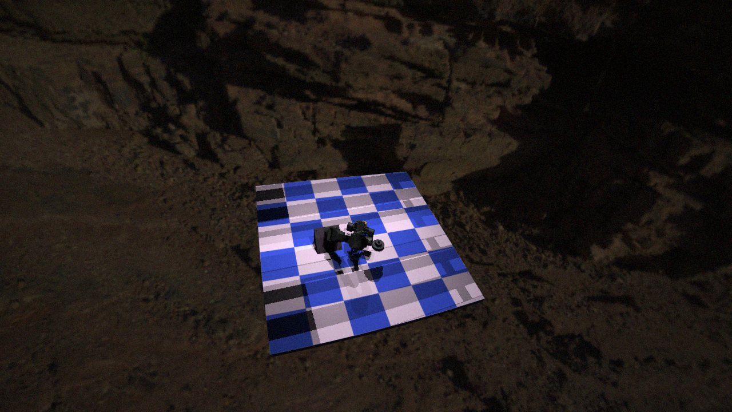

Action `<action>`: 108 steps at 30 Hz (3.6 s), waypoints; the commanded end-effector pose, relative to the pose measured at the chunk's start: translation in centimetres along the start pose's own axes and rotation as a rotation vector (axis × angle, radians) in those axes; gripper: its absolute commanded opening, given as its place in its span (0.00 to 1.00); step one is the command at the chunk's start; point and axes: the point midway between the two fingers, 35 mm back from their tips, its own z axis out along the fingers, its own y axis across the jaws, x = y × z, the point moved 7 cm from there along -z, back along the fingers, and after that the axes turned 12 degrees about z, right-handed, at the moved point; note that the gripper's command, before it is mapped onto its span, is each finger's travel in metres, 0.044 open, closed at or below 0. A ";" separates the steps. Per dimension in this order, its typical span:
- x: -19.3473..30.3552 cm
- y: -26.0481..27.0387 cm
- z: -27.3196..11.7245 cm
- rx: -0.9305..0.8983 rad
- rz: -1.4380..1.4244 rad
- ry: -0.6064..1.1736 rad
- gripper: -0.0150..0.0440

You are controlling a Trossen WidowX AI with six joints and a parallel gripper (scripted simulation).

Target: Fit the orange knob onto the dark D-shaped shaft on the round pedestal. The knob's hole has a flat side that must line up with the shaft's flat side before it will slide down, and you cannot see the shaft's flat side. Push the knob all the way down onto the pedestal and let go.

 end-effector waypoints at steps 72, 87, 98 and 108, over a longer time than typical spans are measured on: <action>-12.8 2.0 3.4 -0.032 0.228 0.984 1.00; -17.4 3.3 4.6 0.266 0.003 1.312 1.00; -17.4 3.3 4.6 0.266 0.003 1.312 1.00; -17.4 3.3 4.6 0.681 0.552 1.177 1.00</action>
